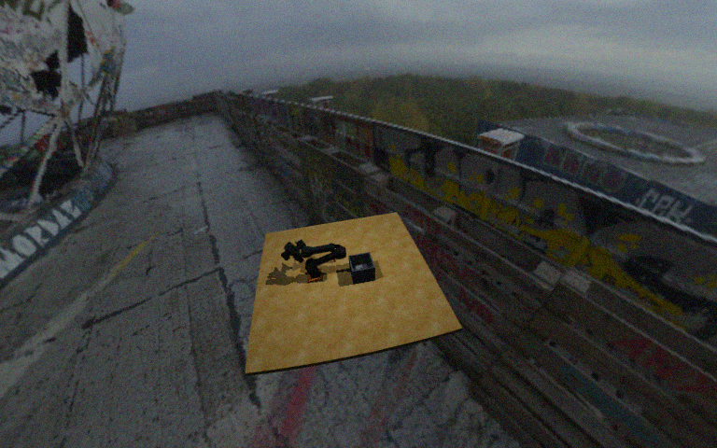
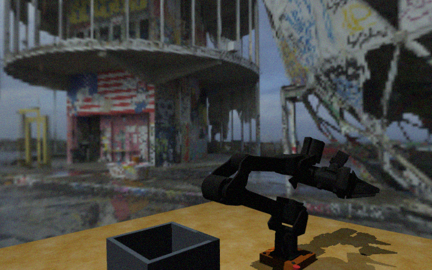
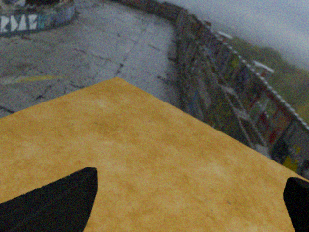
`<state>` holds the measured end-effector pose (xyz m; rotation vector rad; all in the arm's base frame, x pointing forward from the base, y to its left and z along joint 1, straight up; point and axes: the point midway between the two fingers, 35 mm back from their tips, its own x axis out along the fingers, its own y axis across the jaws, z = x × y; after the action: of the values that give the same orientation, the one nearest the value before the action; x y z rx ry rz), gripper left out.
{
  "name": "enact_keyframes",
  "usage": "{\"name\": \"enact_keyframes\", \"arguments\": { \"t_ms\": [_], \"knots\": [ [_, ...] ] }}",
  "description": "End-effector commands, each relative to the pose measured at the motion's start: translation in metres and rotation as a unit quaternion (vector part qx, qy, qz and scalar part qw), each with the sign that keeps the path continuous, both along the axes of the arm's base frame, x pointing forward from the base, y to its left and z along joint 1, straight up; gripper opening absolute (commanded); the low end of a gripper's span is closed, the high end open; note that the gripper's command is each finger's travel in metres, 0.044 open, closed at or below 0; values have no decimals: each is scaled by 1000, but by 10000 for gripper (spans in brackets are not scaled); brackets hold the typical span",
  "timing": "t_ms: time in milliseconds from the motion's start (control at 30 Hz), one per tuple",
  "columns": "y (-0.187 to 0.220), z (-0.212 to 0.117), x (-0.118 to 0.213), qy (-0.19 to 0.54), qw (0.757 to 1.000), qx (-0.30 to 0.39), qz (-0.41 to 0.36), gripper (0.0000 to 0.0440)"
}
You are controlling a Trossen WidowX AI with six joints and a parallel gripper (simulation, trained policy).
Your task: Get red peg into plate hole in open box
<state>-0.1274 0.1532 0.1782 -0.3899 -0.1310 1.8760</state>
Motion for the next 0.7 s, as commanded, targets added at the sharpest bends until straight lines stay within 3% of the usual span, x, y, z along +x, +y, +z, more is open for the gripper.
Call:
{"name": "enact_keyframes", "arguments": {
  "t_ms": [0,33,333,667],
  "knots": [
    [1,1,1,11,1000,-4,-5,423],
    [2,3,2,21,1000,-9,-11,440],
    [25,22,27,119,984,-78,-107,440],
    [46,35,63,221,936,-150,-230,440]
  ]
}}
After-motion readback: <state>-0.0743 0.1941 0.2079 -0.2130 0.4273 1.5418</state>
